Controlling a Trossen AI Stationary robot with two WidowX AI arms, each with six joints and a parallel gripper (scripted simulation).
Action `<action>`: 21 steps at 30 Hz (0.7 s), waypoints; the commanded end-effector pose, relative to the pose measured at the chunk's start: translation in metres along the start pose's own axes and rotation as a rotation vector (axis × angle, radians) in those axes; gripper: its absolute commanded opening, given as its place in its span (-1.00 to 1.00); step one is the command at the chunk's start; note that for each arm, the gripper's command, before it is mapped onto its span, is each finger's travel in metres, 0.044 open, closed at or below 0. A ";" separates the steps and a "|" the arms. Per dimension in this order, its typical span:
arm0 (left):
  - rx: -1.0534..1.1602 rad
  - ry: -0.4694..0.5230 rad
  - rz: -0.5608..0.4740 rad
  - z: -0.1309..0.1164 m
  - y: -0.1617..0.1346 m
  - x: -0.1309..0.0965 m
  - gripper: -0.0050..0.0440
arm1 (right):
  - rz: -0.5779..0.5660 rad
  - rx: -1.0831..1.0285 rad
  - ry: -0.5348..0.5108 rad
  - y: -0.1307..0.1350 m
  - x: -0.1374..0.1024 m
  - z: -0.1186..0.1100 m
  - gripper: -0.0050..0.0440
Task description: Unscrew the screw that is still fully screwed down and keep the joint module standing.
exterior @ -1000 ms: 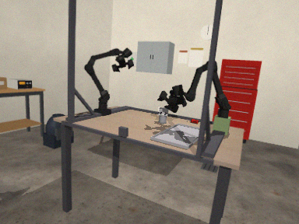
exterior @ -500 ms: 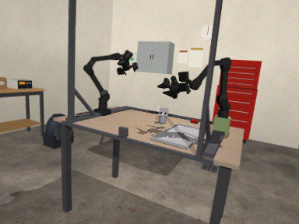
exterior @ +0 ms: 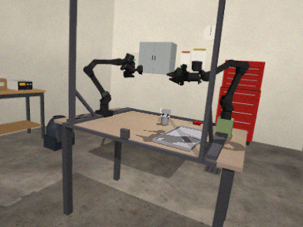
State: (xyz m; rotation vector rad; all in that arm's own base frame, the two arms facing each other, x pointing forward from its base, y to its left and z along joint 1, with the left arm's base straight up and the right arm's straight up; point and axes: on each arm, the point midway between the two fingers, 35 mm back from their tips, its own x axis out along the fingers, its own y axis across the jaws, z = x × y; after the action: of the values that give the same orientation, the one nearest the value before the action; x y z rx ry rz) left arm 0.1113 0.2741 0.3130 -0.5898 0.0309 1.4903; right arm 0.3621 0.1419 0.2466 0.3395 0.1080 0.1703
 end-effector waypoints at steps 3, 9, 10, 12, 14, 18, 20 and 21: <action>0.056 -0.047 -0.105 0.001 -0.012 -0.002 0.84 | 0.096 -0.102 -0.012 0.013 -0.026 0.020 0.84; 0.159 -0.103 -0.242 -0.004 -0.029 0.001 0.84 | 0.249 -0.264 -0.086 0.037 -0.069 0.060 0.84; 0.177 -0.112 -0.266 -0.005 -0.032 0.002 0.84 | 0.273 -0.292 -0.094 0.040 -0.076 0.065 0.84; 0.212 -0.131 -0.314 -0.006 -0.038 0.002 0.84 | 0.323 -0.348 -0.110 0.046 -0.090 0.074 0.84; 0.212 -0.131 -0.314 -0.006 -0.038 0.002 0.84 | 0.323 -0.348 -0.110 0.046 -0.090 0.074 0.84; 0.232 -0.148 -0.335 -0.007 -0.041 0.001 0.84 | 0.323 -0.348 -0.110 0.046 -0.090 0.074 0.84; 0.274 -0.180 -0.381 -0.010 -0.046 -0.002 0.84 | 0.323 -0.348 -0.110 0.046 -0.090 0.074 0.84; 0.294 -0.197 -0.403 -0.011 -0.049 -0.003 0.84 | 0.319 -0.346 -0.092 0.045 -0.088 0.066 0.84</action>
State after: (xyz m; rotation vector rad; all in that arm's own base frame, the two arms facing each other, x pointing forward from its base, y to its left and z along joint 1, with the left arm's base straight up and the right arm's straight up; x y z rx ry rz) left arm 0.1538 0.2755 0.3157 -0.2755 0.0071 1.1823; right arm 0.2807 0.1476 0.3205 0.0145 -0.0475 0.4803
